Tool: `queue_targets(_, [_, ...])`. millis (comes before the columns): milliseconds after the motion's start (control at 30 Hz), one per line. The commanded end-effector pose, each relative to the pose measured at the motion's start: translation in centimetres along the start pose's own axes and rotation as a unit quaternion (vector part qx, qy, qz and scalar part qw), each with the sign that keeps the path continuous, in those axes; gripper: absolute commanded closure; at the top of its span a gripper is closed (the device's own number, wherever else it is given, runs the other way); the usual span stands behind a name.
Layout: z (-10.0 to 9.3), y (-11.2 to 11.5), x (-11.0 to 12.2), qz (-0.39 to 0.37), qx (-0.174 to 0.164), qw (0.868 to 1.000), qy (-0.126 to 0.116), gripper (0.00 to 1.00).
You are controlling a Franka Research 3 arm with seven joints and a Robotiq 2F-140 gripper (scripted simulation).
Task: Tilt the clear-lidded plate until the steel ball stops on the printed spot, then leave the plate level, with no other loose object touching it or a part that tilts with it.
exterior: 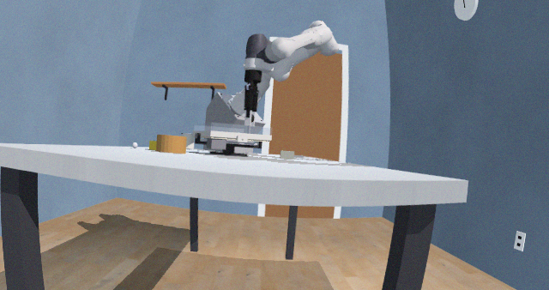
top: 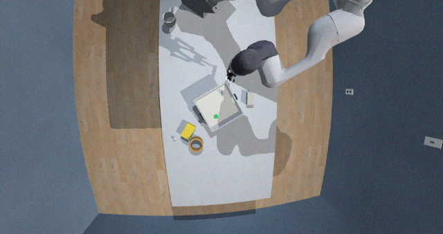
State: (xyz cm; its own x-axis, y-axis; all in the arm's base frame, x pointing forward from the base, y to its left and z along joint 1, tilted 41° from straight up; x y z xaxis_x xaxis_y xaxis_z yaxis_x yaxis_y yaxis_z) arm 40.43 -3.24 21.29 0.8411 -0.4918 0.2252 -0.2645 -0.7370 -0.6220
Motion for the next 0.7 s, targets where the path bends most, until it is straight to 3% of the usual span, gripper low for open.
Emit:
queue_targets(0, [-0.27,0.07,0.28,0.001,-0.002,1.0,0.004,1.0])
queue_targets(667, [0.01,0.09,0.15,0.001,-0.002,1.0,0.004,1.0])
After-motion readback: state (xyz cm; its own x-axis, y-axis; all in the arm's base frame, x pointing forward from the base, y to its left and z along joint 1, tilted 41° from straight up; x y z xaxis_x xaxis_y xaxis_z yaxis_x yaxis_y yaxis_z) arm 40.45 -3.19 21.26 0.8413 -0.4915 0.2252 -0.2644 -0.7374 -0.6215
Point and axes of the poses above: the point where the finger pads meet when closed, its own z axis out along the fingers, its own x axis across the jaws, y = z × x, the point moved 7 cm from there along -z, back along the fingers, and after that the axes turned 2 degrees about z, right-handed, at the moved point
